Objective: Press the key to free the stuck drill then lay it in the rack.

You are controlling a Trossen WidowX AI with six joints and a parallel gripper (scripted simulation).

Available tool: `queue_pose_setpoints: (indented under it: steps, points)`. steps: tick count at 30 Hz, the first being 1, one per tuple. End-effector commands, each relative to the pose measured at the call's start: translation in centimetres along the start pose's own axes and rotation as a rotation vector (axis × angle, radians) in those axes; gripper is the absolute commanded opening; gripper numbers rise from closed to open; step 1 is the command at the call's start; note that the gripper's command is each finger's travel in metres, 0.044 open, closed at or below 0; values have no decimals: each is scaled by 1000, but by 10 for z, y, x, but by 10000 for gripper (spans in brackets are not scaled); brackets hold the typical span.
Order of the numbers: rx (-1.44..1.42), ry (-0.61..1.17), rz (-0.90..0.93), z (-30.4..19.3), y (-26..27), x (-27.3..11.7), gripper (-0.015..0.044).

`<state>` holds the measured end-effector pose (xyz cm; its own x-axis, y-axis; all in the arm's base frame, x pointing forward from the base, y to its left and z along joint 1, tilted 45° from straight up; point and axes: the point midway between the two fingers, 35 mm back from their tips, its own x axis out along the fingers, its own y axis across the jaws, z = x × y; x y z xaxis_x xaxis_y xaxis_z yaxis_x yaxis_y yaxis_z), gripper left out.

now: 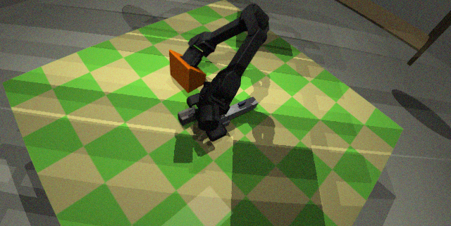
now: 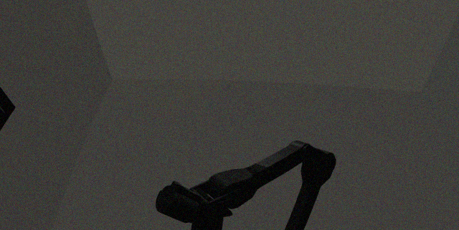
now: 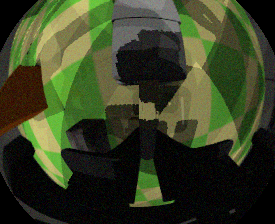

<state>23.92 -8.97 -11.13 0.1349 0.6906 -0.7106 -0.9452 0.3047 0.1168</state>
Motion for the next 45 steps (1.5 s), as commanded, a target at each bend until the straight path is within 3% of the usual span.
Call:
queue_pose_setpoints:
  steps: [1,12,29,45]
  points:
    - [-2,4,-2,-6,-1,-2,0]
    - [-2,5,-2,-23,-1,-3,0]
    - [-2,4,-2,-12,0,1,440]
    - [-2,3,-2,-5,0,5,440]
